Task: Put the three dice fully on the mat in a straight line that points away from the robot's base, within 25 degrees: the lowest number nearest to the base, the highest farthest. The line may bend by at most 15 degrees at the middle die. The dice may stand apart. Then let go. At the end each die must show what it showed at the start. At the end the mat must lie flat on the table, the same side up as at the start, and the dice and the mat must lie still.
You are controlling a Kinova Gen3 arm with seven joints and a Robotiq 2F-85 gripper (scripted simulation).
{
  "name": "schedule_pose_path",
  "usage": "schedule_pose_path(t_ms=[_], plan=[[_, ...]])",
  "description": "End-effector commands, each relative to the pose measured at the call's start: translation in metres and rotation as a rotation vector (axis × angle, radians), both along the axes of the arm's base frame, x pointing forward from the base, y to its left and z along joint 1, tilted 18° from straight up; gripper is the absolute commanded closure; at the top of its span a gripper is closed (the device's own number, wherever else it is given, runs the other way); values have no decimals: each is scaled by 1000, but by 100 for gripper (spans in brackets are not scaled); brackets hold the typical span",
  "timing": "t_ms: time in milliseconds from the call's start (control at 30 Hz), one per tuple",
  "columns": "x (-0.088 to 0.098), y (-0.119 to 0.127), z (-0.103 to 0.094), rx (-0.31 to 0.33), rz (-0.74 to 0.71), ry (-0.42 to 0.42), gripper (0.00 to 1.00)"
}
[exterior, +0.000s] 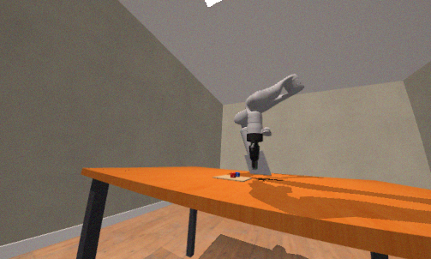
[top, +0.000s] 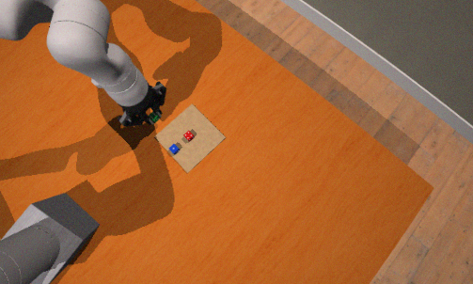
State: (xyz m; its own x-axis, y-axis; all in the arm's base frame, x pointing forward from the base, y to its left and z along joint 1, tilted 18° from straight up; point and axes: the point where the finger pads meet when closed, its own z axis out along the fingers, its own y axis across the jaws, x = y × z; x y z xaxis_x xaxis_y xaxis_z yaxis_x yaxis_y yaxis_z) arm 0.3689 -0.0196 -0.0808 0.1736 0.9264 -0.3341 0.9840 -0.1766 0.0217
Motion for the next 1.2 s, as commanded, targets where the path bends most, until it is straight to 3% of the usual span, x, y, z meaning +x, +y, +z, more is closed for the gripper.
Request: schedule_pose_path(t_ms=[0,233,700,833,900,1067,1167], plan=[[6,15,19,17,11,-17,85],[7,24,47,17,11,-17,85],[8,23,50,17,10,-18,85],[32,-9,62,21,-7,-23,85],[32,-9,62,21,-7,-23,85],[63,-72,85,17,-35,-33,85],[66,-81,89,16,-38,-34,85]])
